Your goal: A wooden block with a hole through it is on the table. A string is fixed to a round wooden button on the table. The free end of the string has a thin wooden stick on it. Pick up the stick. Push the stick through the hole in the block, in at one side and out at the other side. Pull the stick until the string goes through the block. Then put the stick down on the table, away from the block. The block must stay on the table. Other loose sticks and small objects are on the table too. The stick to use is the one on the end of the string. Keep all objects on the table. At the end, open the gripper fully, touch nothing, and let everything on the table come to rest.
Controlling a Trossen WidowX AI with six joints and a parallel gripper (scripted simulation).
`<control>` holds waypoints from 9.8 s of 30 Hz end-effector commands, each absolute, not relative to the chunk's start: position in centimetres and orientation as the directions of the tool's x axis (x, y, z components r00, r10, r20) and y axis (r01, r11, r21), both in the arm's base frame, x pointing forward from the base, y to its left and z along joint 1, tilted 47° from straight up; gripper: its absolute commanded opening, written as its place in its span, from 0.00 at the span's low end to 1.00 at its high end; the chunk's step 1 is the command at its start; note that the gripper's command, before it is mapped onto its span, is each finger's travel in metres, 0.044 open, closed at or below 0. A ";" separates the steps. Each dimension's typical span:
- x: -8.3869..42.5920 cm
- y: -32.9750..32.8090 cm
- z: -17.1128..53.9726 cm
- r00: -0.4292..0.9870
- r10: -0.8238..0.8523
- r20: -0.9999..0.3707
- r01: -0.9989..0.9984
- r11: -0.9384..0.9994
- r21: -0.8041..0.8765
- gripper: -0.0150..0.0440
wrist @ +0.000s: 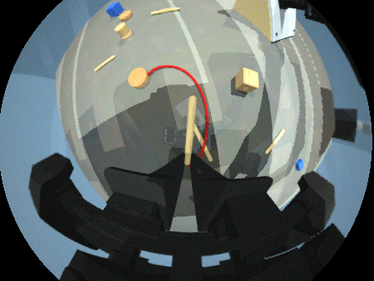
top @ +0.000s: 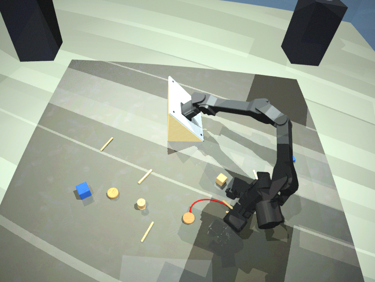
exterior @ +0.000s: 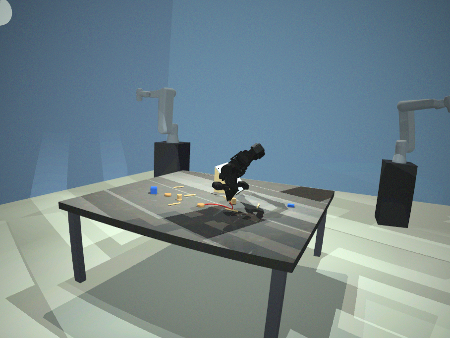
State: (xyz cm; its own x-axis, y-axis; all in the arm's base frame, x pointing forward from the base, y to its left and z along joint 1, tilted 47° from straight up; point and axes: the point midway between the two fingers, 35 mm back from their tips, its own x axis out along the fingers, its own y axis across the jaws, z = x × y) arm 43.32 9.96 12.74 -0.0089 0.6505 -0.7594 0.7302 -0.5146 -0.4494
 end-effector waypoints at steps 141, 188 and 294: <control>39.7 19.4 16.7 0.045 0.737 -0.674 0.728 -0.486 -0.483 0.25; 36.0 16.6 13.4 0.044 0.736 -0.676 0.726 -0.488 -0.484 0.25; 28.7 6.4 12.6 0.045 0.729 -0.683 0.985 -0.148 -0.093 0.46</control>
State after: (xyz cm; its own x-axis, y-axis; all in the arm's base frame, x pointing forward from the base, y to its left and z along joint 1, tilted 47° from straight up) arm 29.23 6.70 13.09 0.0477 0.7297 -0.6821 0.9031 -0.3233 -0.2827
